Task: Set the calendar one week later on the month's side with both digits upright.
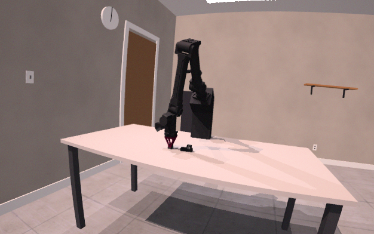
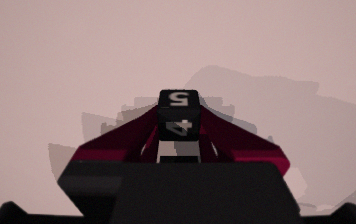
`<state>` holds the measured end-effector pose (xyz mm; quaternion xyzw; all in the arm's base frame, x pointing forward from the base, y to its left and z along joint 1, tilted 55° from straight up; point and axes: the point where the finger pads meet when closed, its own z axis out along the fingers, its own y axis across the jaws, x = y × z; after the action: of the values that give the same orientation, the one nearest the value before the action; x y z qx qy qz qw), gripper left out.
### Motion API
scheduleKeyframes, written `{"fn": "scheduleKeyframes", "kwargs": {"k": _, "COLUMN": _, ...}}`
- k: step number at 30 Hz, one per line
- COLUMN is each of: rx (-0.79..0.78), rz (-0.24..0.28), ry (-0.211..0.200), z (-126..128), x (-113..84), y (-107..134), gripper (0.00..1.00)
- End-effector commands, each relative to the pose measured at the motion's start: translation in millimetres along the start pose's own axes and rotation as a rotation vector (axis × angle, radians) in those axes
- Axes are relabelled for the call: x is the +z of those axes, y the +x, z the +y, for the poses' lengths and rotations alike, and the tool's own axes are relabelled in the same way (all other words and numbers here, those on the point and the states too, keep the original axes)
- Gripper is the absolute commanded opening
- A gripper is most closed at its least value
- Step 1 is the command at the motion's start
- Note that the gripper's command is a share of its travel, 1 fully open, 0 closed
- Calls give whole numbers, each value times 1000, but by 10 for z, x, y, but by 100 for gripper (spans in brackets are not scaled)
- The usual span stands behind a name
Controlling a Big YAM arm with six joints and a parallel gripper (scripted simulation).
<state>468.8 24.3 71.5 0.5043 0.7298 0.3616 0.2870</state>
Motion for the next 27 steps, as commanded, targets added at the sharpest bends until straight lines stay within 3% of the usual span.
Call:
{"fn": "scheduleKeyframes", "kwargs": {"k": 1, "rx": 2, "rz": 4, "ry": -8, "z": 20, "x": 34, "y": 46, "gripper": 25}}
{"fn": "scheduleKeyframes", "kwargs": {"k": 27, "rx": 1, "rz": 3, "ry": -11, "z": 28, "x": 32, "y": 48, "gripper": 25}}
